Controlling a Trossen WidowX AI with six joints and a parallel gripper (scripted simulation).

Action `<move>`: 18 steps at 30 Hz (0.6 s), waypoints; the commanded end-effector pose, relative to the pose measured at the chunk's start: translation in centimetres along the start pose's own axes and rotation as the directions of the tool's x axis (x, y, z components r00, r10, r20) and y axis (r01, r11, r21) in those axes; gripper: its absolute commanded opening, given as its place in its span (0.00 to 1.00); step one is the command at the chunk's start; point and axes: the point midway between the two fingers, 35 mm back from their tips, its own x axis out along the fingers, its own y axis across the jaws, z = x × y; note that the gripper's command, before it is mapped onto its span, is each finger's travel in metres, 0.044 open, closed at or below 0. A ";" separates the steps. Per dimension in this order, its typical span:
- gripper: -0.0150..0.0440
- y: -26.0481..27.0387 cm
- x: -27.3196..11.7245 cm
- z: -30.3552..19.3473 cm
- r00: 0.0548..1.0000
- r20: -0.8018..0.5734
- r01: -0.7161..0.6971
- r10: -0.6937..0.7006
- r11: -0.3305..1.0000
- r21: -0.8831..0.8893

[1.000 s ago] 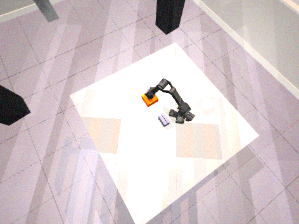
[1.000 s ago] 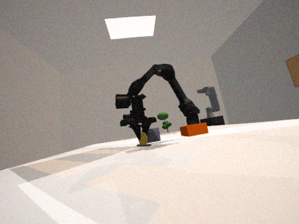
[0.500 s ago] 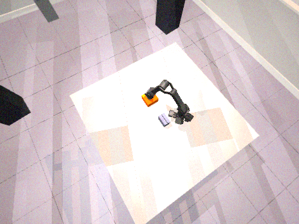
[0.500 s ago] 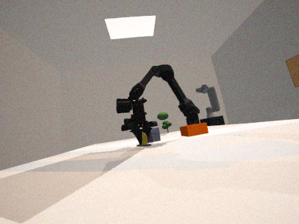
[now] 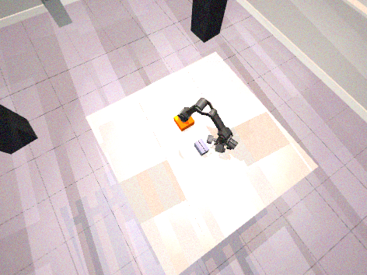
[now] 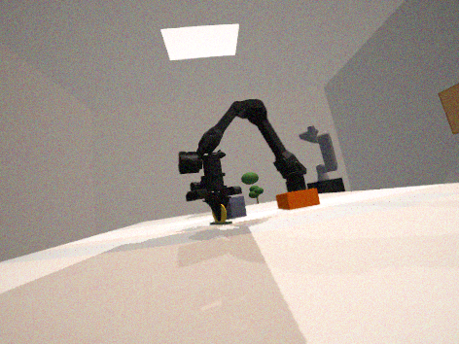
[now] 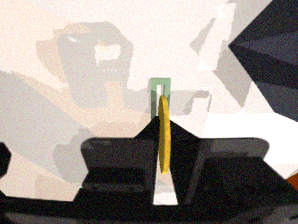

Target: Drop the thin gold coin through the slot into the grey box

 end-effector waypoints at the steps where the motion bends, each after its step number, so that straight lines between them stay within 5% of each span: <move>1: 0.25 0.1 -0.6 0.0 1.000 0.000 -0.001 0.001 1.000 0.000; 18: 0.25 0.4 -4.8 0.1 1.000 0.000 -0.002 0.002 1.000 0.000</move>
